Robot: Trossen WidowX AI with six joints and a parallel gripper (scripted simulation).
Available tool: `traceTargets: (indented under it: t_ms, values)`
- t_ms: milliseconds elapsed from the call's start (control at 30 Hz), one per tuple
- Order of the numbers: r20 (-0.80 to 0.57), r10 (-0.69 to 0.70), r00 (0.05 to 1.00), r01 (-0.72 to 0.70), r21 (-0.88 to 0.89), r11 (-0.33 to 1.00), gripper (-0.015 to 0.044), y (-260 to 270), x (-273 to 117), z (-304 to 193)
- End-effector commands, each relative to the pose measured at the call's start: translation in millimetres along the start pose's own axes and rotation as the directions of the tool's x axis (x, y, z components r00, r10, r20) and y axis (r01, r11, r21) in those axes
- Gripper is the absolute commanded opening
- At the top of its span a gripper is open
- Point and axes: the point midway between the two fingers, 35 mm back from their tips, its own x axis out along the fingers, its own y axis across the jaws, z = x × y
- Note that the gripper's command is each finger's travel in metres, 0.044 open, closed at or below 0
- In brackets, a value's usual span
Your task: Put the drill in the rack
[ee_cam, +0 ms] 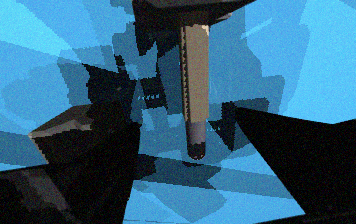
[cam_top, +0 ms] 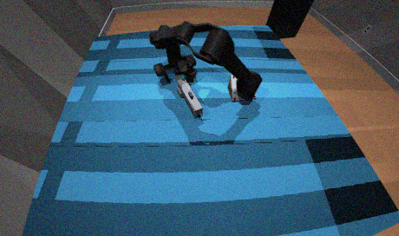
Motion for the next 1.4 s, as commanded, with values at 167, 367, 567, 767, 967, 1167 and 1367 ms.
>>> traceTargets:
  t_ms: [167, 367, 567, 767, 967, 1167, 1367]
  values:
    - [-0.001, -0.003, 1.0, 0.003, 0.001, 1.0, 0.044, -1, 1, 5]
    - [-0.001, -0.003, 1.0, 0.003, 0.002, 1.0, 0.044, -1, 2, 8]
    - [0.0, -0.003, 1.0, 0.003, 0.002, 1.0, 0.044, -1, 3, 11]
    - [0.0, -0.003, 1.0, 0.003, 0.002, 1.0, 0.044, -1, 4, 13]
    - [0.0, -0.003, 1.0, 0.003, 0.002, 1.0, 0.044, -1, 5, 15]
    - [-0.007, -0.004, 1.0, 0.004, -0.006, 1.0, 0.0282, -2, 3, 13]
    - [-0.007, -0.004, 1.0, 0.004, -0.006, 1.0, 0.0125, -2, 3, 13]
